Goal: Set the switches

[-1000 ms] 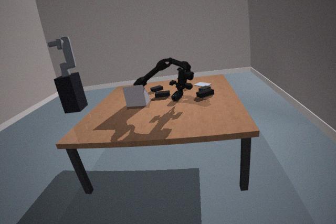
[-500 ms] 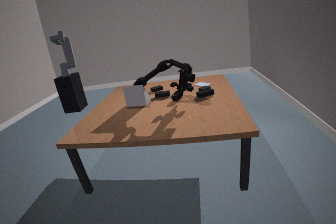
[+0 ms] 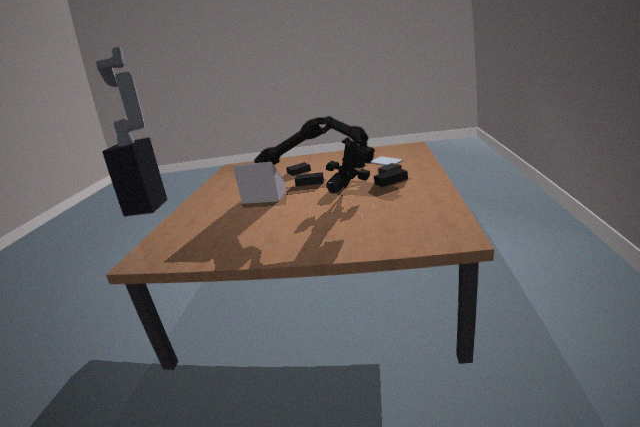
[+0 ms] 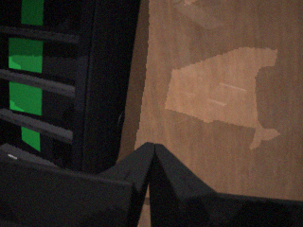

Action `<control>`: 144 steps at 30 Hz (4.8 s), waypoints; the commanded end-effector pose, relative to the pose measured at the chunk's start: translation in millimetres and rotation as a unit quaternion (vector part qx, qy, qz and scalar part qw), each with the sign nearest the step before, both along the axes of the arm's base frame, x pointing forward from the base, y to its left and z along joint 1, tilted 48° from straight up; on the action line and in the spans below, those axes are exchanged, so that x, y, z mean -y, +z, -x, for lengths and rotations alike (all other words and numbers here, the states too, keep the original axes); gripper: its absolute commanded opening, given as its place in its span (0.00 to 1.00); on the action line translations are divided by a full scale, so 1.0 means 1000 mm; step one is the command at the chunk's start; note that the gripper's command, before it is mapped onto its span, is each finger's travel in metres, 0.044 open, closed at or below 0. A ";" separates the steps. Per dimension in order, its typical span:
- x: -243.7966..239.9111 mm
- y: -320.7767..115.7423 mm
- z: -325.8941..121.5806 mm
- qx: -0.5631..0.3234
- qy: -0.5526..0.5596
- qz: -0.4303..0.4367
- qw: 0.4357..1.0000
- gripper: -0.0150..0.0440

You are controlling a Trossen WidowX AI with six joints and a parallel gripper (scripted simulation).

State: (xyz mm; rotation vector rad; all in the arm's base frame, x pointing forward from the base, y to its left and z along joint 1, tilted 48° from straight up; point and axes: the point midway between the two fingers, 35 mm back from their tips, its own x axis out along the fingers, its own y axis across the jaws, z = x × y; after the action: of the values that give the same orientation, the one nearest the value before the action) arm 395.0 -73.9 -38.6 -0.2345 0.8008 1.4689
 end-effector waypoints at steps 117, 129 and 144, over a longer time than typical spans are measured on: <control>-0.077 0.128 0.078 0.070 -0.267 0.104 0.956 0.25; -0.082 0.129 0.084 0.074 -0.277 0.100 0.953 0.25; -0.011 0.091 0.081 -0.008 -0.177 0.042 0.983 0.25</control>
State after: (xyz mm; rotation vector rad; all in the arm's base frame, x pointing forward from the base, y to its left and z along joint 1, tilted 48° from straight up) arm 315.1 -52.5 58.0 -0.1700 0.8821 1.0586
